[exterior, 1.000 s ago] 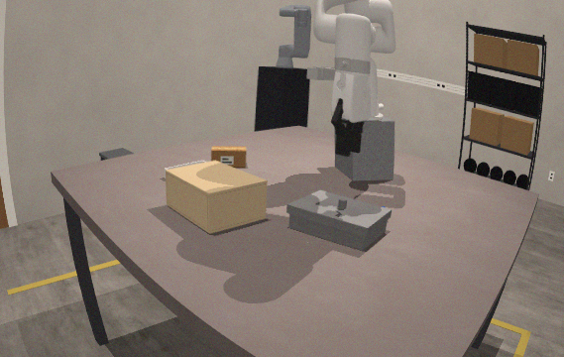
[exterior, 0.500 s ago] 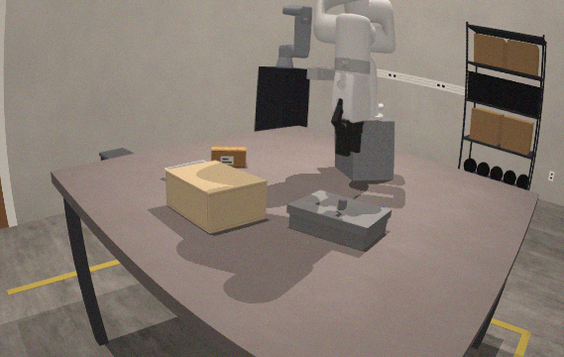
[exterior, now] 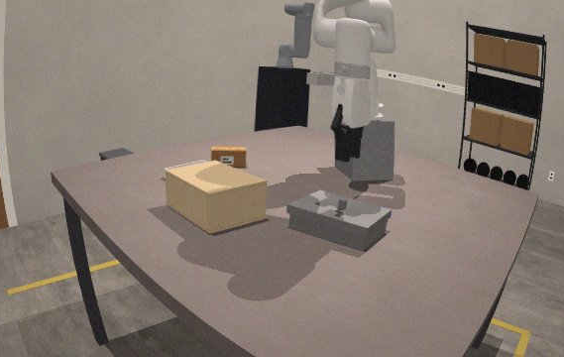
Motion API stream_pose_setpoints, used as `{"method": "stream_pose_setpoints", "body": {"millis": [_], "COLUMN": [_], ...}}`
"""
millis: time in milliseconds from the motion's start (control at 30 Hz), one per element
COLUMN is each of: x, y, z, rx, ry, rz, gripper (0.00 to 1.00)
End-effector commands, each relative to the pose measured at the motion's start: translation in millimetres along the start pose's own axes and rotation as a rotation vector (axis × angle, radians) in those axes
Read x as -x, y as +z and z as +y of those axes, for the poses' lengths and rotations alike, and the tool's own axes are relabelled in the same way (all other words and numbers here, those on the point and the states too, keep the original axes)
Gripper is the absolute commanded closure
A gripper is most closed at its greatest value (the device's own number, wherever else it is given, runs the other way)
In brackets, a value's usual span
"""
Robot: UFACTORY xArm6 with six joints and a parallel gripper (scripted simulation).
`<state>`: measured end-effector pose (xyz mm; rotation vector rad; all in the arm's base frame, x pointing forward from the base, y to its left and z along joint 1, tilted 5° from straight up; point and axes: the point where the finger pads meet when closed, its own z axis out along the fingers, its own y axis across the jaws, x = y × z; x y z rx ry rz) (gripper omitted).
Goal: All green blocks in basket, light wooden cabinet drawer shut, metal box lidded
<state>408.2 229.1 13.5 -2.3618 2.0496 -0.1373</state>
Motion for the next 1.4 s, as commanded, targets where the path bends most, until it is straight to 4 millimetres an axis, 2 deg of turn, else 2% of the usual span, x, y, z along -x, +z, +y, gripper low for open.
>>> {"method": "stream_pose_setpoints", "body": {"millis": [0, 467, 867, 1367], "x": [0.8, 1.1, 1.3, 1.4], "y": [4.3, 40.4, 63.0, 74.6], "z": [-1.9, -2.8, -3.3, -3.6], "rx": [-0.004, -0.004, -0.004, -0.004], "ry": [0.0, 0.0, 0.0, 0.0], "rz": [-0.002, -0.002, -0.002, -0.002], "gripper": [0.56, 0.56, 0.56, 0.56]}}
